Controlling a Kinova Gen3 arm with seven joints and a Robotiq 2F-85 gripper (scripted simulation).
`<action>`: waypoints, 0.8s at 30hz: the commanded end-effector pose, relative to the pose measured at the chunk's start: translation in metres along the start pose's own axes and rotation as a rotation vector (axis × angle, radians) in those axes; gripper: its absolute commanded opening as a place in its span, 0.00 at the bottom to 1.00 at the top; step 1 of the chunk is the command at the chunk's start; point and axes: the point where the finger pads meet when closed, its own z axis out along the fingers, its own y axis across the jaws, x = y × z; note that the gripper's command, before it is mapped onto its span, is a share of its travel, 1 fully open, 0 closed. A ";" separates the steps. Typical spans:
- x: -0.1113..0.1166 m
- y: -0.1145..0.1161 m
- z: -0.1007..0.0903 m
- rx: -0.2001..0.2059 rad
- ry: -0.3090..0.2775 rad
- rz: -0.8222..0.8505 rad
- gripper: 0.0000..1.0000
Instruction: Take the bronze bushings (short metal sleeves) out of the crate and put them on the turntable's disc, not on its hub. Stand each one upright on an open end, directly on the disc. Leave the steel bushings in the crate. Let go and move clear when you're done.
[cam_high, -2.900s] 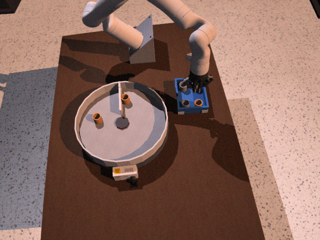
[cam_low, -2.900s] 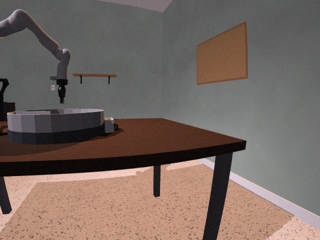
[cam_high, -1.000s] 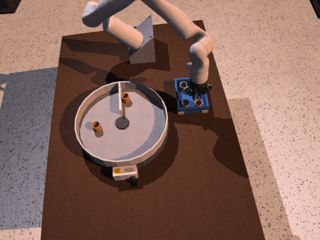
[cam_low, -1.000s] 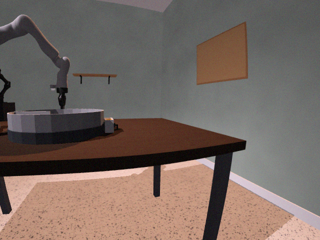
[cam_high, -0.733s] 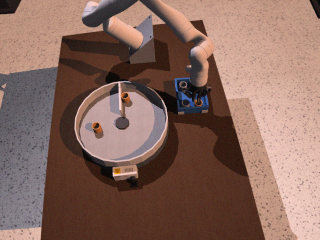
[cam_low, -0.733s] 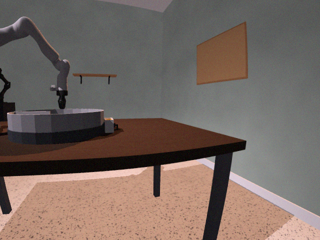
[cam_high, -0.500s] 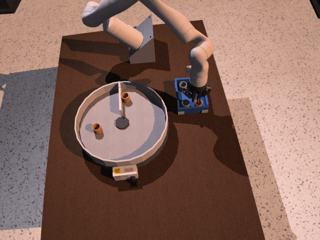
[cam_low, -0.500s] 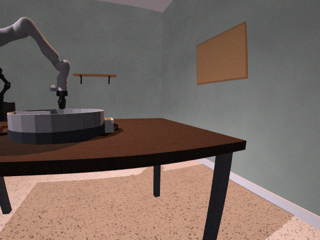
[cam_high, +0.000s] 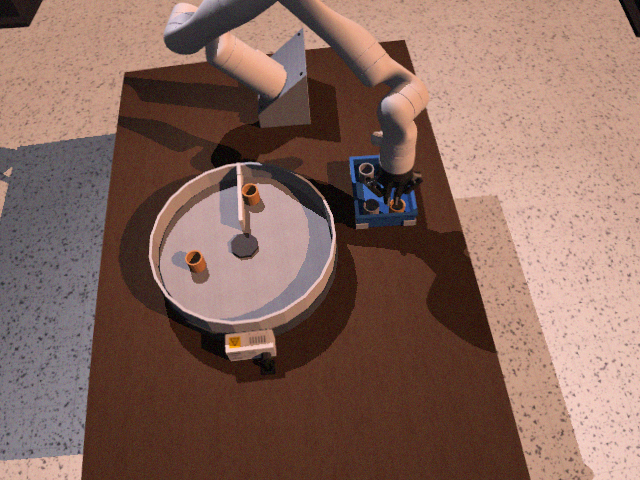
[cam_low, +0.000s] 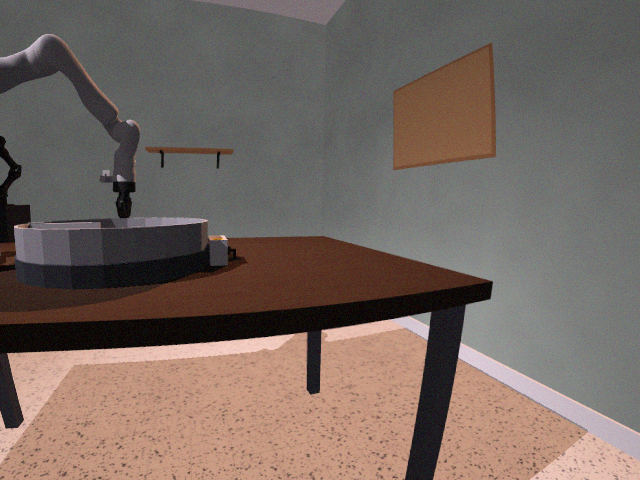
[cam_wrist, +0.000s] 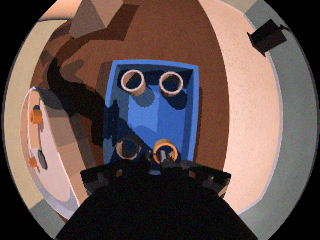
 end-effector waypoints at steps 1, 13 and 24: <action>0.000 0.001 -0.001 -0.002 -0.002 0.000 0.12; 0.000 0.001 -0.001 -0.002 -0.002 0.000 0.12; -0.001 0.001 0.006 -0.002 -0.002 0.000 0.12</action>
